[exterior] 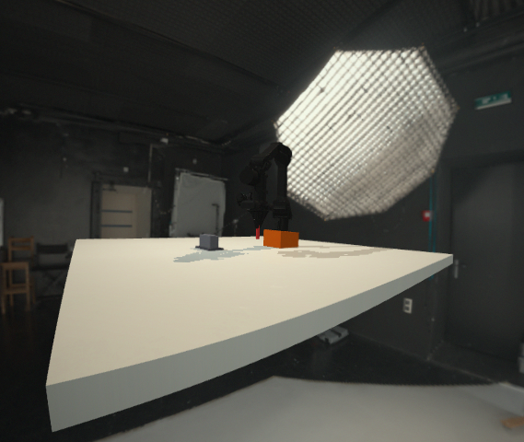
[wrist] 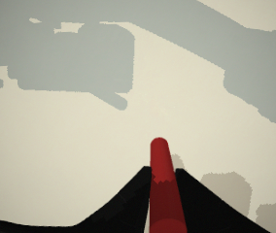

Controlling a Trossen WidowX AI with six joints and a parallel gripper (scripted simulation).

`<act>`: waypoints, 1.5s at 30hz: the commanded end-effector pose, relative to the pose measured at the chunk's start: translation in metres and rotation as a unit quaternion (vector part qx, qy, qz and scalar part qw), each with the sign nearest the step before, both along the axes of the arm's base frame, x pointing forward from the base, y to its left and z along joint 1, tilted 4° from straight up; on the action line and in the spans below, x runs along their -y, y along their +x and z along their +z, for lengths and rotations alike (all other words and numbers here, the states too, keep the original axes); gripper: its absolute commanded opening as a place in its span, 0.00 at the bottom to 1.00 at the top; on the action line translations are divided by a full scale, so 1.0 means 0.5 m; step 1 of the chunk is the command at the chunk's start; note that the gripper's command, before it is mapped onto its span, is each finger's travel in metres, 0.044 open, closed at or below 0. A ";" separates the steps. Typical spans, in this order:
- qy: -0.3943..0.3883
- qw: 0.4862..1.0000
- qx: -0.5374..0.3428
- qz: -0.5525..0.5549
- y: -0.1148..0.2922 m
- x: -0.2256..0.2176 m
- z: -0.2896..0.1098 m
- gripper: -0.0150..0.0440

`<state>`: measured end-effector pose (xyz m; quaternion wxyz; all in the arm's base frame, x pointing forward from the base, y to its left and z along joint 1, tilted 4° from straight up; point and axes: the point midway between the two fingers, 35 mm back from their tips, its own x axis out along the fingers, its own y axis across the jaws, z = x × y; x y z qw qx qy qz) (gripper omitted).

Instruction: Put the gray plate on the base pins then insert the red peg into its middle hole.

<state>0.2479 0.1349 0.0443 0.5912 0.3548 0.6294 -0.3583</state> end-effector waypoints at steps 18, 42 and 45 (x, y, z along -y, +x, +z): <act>0.000 1.000 0.003 0.000 0.052 0.042 0.034 0.25; -0.003 1.000 0.006 0.001 0.142 0.153 0.034 0.25; -0.003 1.000 0.007 0.001 0.151 0.169 0.034 0.25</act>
